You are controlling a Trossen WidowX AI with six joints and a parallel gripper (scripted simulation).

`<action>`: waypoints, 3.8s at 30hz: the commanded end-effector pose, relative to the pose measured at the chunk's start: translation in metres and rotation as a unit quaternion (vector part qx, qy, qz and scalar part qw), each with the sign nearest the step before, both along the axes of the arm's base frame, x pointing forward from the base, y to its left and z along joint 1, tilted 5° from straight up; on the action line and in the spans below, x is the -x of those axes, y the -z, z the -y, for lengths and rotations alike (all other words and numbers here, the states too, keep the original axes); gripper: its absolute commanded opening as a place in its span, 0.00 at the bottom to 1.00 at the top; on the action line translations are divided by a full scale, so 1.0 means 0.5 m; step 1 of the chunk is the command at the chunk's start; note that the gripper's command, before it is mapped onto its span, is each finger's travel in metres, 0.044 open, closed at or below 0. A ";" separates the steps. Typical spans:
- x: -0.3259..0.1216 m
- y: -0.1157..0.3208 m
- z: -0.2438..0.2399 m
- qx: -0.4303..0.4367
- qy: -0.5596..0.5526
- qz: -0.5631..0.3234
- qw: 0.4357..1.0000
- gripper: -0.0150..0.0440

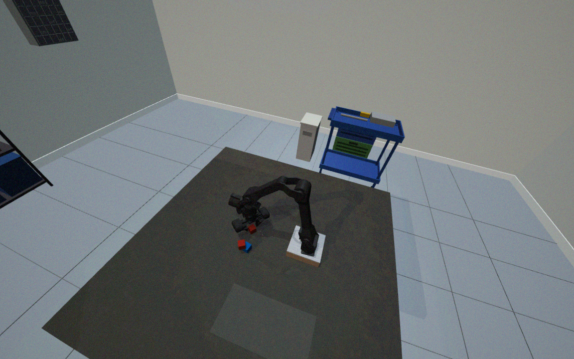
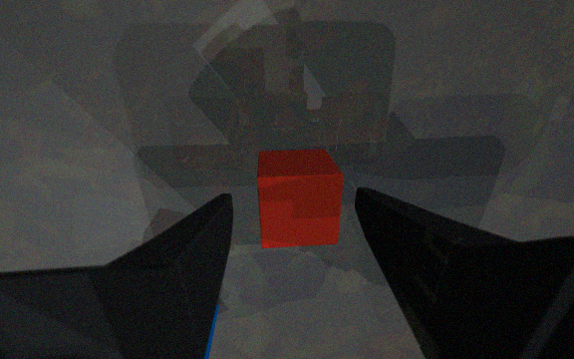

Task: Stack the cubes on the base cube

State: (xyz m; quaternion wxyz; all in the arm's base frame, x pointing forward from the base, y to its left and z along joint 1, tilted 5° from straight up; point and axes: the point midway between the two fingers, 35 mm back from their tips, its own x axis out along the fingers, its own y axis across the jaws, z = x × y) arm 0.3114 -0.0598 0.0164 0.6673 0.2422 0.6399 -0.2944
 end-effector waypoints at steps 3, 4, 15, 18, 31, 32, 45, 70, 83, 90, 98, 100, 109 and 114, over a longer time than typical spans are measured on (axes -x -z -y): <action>0.004 0.016 0.001 0.000 -0.002 -0.004 1.000 0.70; 0.004 0.016 0.001 0.000 -0.002 -0.004 1.000 0.66; 0.002 0.007 0.000 0.000 -0.002 -0.004 1.000 0.43; -0.001 -0.011 -0.001 0.000 -0.002 -0.004 1.000 0.43; -0.008 -0.091 -0.007 0.000 -0.002 -0.004 1.000 0.43; -0.008 -0.097 -0.007 0.000 -0.002 -0.004 1.000 0.43; -0.002 -0.180 -0.015 0.000 -0.002 -0.004 1.000 0.43; 0.021 -0.180 -0.134 -0.001 -0.349 -0.032 0.937 0.43; 0.047 -0.164 -0.209 -0.002 -0.566 -0.049 0.823 0.43; 0.049 -0.155 -0.212 -0.001 -0.577 -0.049 0.815 0.43; 0.052 -0.106 -0.207 -0.001 -0.580 -0.050 0.813 0.43; 0.053 -0.103 -0.207 -0.001 -0.580 -0.050 0.813 0.43; 0.053 -0.099 -0.207 -0.001 -0.580 -0.050 0.813 0.43; 0.051 -0.076 -0.205 -0.001 -0.579 -0.050 0.814 0.43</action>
